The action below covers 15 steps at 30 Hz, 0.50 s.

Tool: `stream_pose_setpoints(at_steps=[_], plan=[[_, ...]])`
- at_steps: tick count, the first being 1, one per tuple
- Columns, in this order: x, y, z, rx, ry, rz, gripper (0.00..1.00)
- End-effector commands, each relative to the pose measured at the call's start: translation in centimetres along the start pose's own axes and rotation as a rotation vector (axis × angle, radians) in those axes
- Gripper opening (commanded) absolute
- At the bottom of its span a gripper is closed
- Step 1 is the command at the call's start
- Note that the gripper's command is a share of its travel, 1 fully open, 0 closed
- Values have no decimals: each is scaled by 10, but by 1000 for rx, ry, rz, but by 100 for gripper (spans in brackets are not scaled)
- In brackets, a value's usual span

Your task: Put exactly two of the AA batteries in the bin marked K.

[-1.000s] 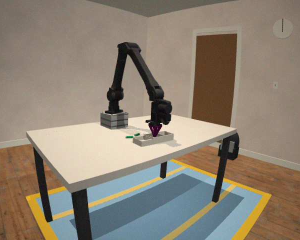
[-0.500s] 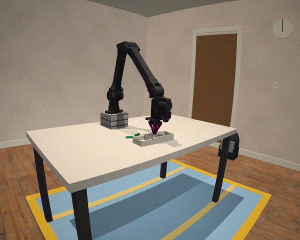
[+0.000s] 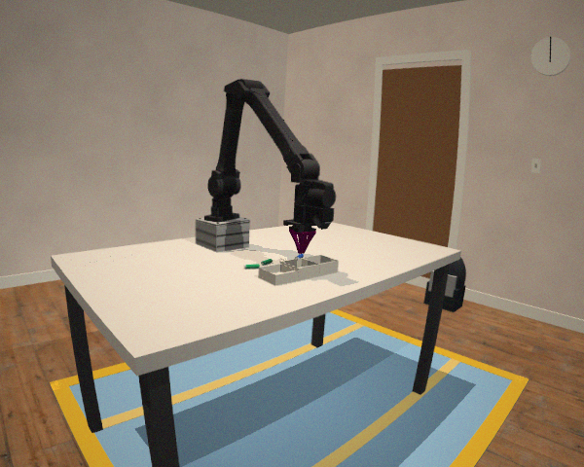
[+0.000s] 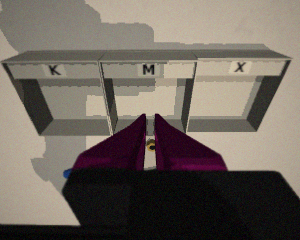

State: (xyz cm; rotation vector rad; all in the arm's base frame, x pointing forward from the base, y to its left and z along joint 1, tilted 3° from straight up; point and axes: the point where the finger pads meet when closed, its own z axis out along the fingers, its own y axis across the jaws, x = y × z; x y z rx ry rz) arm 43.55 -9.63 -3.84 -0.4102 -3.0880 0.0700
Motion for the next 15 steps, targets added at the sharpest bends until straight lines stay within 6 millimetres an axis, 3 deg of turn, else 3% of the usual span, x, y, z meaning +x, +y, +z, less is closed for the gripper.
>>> stream_pose_setpoints(at_steps=[1,4,8,15], plan=[[-3,6,-3,0,-5,-1,8],[-2,6,-3,0,-5,-2,8],[-19,29,-10,-4,-29,0,8],[-18,55,-10,-4,-27,0,8]])
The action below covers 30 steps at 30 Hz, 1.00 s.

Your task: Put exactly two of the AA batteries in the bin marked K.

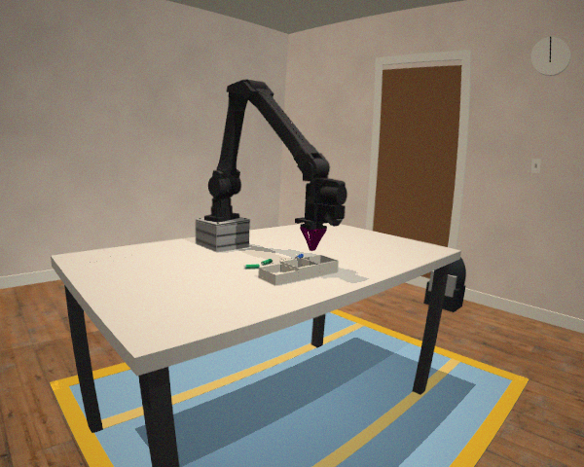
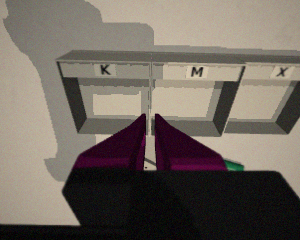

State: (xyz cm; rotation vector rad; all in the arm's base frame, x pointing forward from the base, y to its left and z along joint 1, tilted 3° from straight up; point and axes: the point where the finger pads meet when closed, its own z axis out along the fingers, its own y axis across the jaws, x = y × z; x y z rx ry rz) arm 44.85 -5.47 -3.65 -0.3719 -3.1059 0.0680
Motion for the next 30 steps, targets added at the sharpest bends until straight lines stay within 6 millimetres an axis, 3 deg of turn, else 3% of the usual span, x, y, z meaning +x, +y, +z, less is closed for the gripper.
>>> stream_pose_setpoints(at_steps=[1,8,10,13,18,30], plan=[[-18,17,-7,-2,-18,26,8],[-18,53,-7,-6,-18,26,8],[-2,50,3,3,14,24,8],[3,37,7,6,27,47,8],[2,38,7,7,26,44,8],[-2,38,40,1,3,37,8]])
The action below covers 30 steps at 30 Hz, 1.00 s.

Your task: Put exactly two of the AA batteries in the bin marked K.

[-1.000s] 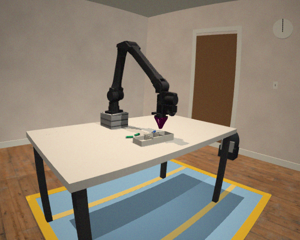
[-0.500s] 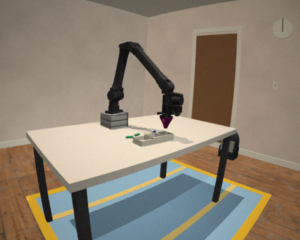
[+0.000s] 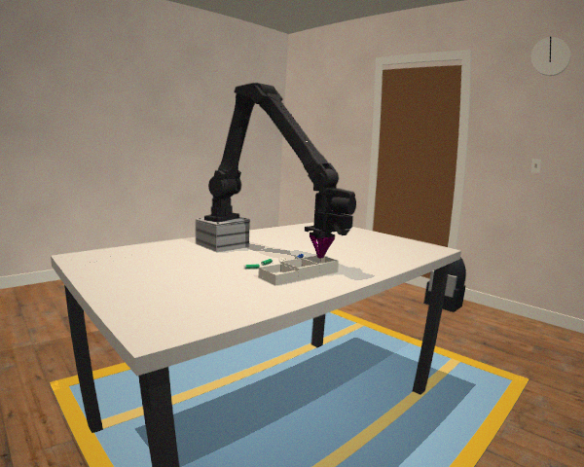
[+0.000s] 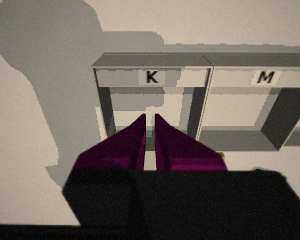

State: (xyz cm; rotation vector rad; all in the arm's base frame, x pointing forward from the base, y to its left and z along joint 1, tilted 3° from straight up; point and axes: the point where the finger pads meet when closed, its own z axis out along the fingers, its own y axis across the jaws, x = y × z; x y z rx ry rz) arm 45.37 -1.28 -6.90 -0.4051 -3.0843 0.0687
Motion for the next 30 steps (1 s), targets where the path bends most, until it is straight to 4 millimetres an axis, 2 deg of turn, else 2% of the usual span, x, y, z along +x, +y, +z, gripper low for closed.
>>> stream_pose_setpoints(at_steps=[1,10,15,16,26,29,30], plan=[[-7,-5,9,-2,-14,15,8],[-5,-5,31,-1,-10,7,8],[-10,-4,29,-3,-19,3,8],[-17,2,16,-9,-40,4,8],[-18,2,16,-9,-40,4,8],[-24,-3,14,-11,-53,6,8],[-18,2,16,-9,-40,4,8]])
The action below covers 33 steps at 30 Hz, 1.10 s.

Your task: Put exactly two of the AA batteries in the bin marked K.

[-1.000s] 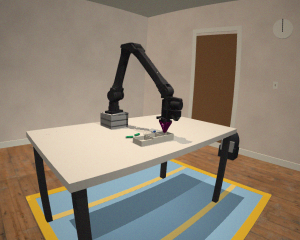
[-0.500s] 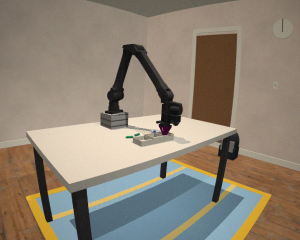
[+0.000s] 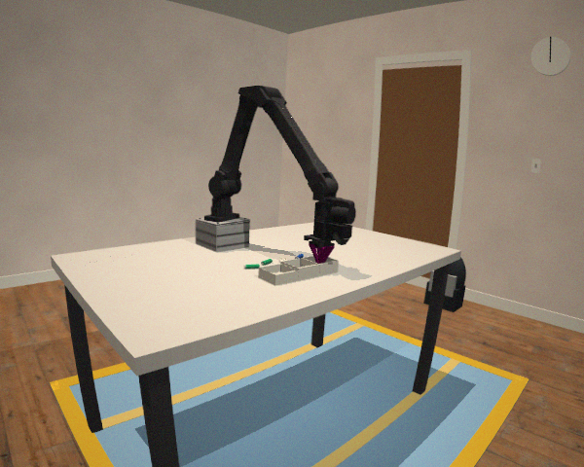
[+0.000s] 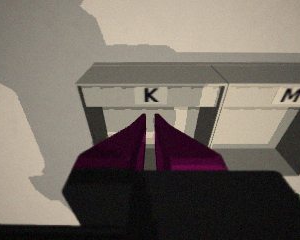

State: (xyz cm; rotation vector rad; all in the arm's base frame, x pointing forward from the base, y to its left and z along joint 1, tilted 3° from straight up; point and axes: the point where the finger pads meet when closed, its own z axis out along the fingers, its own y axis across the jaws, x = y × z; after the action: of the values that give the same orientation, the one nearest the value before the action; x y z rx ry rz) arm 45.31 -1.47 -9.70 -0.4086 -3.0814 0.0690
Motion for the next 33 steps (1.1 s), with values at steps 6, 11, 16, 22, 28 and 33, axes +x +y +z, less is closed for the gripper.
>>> stream_pose_setpoints(at_steps=[6,11,16,22,28,33], plan=[[-26,-2,-17,-12,-59,5,8],[-29,1,-20,-13,-63,2,8],[-29,0,-21,-13,-61,2,8],[-18,2,-14,-9,-42,2,8],[-18,2,-14,-9,-42,2,8],[-31,1,-36,-15,-71,3,8]])
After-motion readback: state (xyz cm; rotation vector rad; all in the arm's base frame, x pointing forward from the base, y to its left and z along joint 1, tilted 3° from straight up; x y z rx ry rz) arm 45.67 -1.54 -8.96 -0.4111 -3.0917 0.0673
